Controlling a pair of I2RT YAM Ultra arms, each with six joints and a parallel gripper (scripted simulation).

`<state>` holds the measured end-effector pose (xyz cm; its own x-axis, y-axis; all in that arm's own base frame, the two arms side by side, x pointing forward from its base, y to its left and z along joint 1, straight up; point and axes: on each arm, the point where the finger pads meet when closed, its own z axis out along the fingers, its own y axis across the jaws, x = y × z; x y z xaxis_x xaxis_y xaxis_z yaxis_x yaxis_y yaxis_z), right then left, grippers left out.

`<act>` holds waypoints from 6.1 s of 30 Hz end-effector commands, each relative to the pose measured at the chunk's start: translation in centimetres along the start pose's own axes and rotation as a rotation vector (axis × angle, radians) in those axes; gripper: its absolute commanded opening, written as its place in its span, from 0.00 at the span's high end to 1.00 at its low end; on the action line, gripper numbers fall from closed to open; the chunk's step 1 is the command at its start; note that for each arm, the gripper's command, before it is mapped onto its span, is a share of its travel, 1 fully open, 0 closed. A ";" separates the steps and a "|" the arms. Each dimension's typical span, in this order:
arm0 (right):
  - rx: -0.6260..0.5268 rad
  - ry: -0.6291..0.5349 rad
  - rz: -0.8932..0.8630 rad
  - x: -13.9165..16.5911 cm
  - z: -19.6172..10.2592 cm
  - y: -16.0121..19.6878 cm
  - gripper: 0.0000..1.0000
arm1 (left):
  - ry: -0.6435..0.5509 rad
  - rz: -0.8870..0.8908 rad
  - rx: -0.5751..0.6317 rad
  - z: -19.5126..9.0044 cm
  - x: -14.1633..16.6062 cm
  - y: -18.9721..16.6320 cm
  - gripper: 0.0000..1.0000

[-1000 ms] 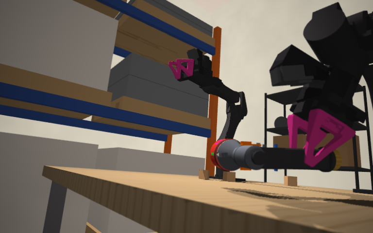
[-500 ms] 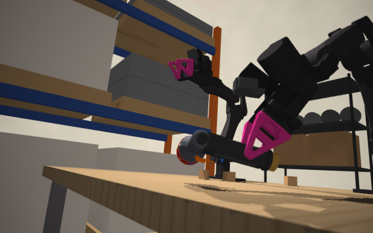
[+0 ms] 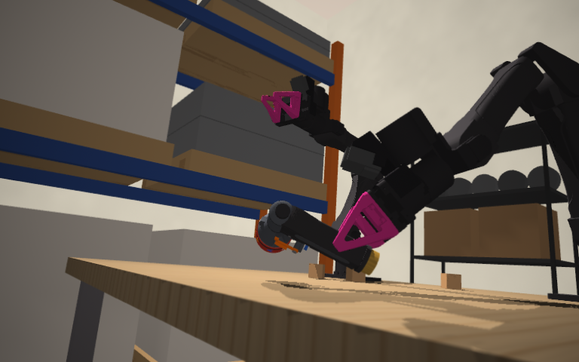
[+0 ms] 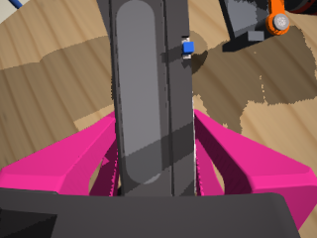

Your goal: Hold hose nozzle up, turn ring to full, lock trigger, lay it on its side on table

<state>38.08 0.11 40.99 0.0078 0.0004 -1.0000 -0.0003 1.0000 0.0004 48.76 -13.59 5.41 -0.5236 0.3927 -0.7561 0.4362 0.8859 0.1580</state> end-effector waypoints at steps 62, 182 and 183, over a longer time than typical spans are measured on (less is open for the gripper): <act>0.001 -0.062 -0.005 -2.8 0.0 0.0 0.63 | -0.885 -0.168 0.047 -9.3 -10.0 -13.1 0.65; 0.001 -0.062 -0.004 -2.8 0.0 0.0 0.13 | -0.831 -0.158 0.062 -8.2 -8.1 -14.1 0.65; 0.001 -0.062 -0.004 -2.8 0.0 0.0 0.13 | -0.837 -0.159 0.062 -8.3 -8.3 -14.0 0.65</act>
<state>38.08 0.11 40.99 0.0078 0.0003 -1.0000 -0.0003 1.0000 0.0003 40.30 -26.15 10.64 0.0074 0.0362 -0.9993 0.4476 0.8935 0.0357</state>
